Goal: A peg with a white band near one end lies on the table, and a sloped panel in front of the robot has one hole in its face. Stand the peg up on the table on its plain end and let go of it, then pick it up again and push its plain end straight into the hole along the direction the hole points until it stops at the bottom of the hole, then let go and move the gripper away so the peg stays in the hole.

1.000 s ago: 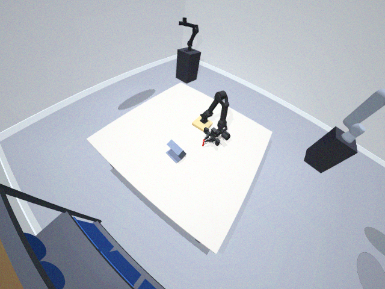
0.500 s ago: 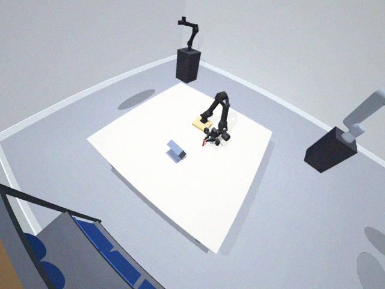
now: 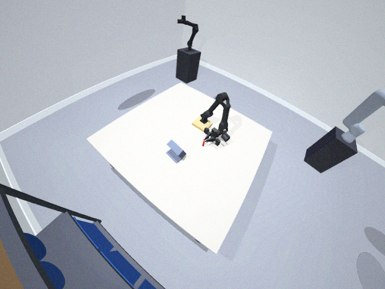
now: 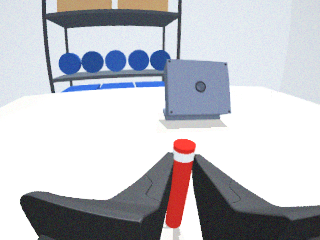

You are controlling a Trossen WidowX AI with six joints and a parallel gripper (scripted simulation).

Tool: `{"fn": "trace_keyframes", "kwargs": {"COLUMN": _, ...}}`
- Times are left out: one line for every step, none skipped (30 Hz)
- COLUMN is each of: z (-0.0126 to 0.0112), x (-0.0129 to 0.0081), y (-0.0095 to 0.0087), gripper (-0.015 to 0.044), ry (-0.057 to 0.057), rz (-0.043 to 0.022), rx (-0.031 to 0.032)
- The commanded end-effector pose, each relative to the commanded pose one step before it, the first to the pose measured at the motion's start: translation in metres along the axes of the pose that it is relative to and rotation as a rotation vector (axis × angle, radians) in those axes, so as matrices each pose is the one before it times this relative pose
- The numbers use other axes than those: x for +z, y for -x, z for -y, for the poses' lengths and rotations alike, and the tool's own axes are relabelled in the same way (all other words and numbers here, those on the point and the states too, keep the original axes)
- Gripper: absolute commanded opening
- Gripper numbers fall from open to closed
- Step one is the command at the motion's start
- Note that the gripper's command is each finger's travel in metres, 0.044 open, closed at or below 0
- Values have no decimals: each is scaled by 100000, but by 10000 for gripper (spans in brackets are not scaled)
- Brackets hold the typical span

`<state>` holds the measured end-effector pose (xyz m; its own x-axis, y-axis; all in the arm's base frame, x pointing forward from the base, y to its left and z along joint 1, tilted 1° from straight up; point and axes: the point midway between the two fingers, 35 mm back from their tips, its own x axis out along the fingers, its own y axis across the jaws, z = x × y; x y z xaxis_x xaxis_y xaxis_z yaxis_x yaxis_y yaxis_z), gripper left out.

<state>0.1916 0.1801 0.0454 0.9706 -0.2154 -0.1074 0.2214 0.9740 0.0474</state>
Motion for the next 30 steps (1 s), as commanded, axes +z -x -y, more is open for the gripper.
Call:
{"fn": "trace_keyframes", "kwargs": {"z": -48, "x": -252, "y": 79, "gripper": 50, "ry": -7, "rz": -75, "rx": 9}}
{"fn": "trace_keyframes", "kwargs": {"z": -3, "x": -6, "y": 9, "gripper": 50, "ry": 13, "rz": 107, "rx": -12}}
{"fn": "trace_keyframes", "kwargs": {"z": 4, "x": 20, "y": -5, "gripper": 50, "ry": 3, "rz": 14, "rx": -1}}
{"fn": "trace_keyframes", "kwargs": {"z": 8, "x": 43, "y": -11, "gripper": 50, "ry": 8, "rz": 31, "rx": -3}}
{"fn": "trace_keyframes", "kwargs": {"z": 2, "x": 22, "y": -5, "gripper": 50, "ry": 7, "rz": 37, "rx": 1}}
{"fn": "trace_keyframes", "kwargs": {"z": 1, "x": 34, "y": -7, "gripper": 50, "ry": 28, "rz": 68, "rx": 3}}
{"fn": "trace_keyframes", "kwargs": {"z": -4, "x": 116, "y": -19, "gripper": 76, "ry": 164, "rz": 280, "rx": 11}}
{"fn": "trace_keyframes", "kwargs": {"z": 0, "x": 0, "y": 0, "gripper": 103, "ry": 0, "rz": 0, "rx": 0}}
{"fn": "trace_keyframes", "kwargs": {"z": 0, "x": 0, "y": 0, "gripper": 129, "ry": 0, "rz": 0, "rx": 0}}
{"fn": "trace_keyframes", "kwargs": {"z": 0, "x": 0, "y": 0, "gripper": 130, "ry": 0, "rz": 0, "rx": 0}}
{"fn": "trace_keyframes", "kwargs": {"z": 0, "x": 0, "y": 0, "gripper": 130, "ry": 0, "rz": 0, "rx": 0}}
{"fn": "trace_keyframes", "kwargs": {"z": 0, "x": 0, "y": 0, "gripper": 130, "ry": 0, "rz": 0, "rx": 0}}
{"fn": "trace_keyframes", "kwargs": {"z": 0, "x": 0, "y": 0, "gripper": 130, "ry": 0, "rz": 0, "rx": 0}}
{"fn": "trace_keyframes", "kwargs": {"z": 0, "x": 0, "y": 0, "gripper": 130, "ry": 0, "rz": 0, "rx": 0}}
{"fn": "trace_keyframes", "kwargs": {"z": 0, "x": 0, "y": 0, "gripper": 130, "ry": 0, "rz": 0, "rx": 0}}
{"fn": "trace_keyframes", "kwargs": {"z": 0, "x": 0, "y": 0, "gripper": 130, "ry": 0, "rz": 0, "rx": 0}}
{"fn": "trace_keyframes", "kwargs": {"z": 0, "x": 0, "y": 0, "gripper": 130, "ry": 0, "rz": 0, "rx": 0}}
{"fn": "trace_keyframes", "kwargs": {"z": 0, "x": 0, "y": 0, "gripper": 130, "ry": 0, "rz": 0, "rx": 0}}
{"fn": "trace_keyframes", "kwargs": {"z": 0, "x": 0, "y": 0, "gripper": 130, "ry": 0, "rz": 0, "rx": 0}}
{"fn": "trace_keyframes", "kwargs": {"z": 0, "x": 0, "y": 0, "gripper": 130, "ry": 0, "rz": 0, "rx": 0}}
{"fn": "trace_keyframes", "kwargs": {"z": 0, "x": 0, "y": 0, "gripper": 130, "ry": 0, "rz": 0, "rx": 0}}
{"fn": "trace_keyframes", "kwargs": {"z": 0, "x": 0, "y": 0, "gripper": 130, "ry": 0, "rz": 0, "rx": 0}}
{"fn": "trace_keyframes", "kwargs": {"z": 0, "x": 0, "y": 0, "gripper": 130, "ry": 0, "rz": 0, "rx": 0}}
{"fn": "trace_keyframes", "kwargs": {"z": 0, "x": 0, "y": 0, "gripper": 130, "ry": 0, "rz": 0, "rx": 0}}
{"fn": "trace_keyframes", "kwargs": {"z": 0, "x": 0, "y": 0, "gripper": 130, "ry": 0, "rz": 0, "rx": 0}}
{"fn": "trace_keyframes", "kwargs": {"z": 0, "x": 0, "y": 0, "gripper": 130, "ry": 0, "rz": 0, "rx": 0}}
{"fn": "trace_keyframes", "kwargs": {"z": 0, "x": 0, "y": 0, "gripper": 130, "ry": 0, "rz": 0, "rx": 0}}
{"fn": "trace_keyframes", "kwargs": {"z": 0, "x": 0, "y": 0, "gripper": 130, "ry": 0, "rz": 0, "rx": 0}}
{"fn": "trace_keyframes", "kwargs": {"z": 0, "x": 0, "y": 0, "gripper": 130, "ry": 0, "rz": 0, "rx": 0}}
{"fn": "trace_keyframes", "kwargs": {"z": 0, "x": 0, "y": 0, "gripper": 130, "ry": 0, "rz": 0, "rx": 0}}
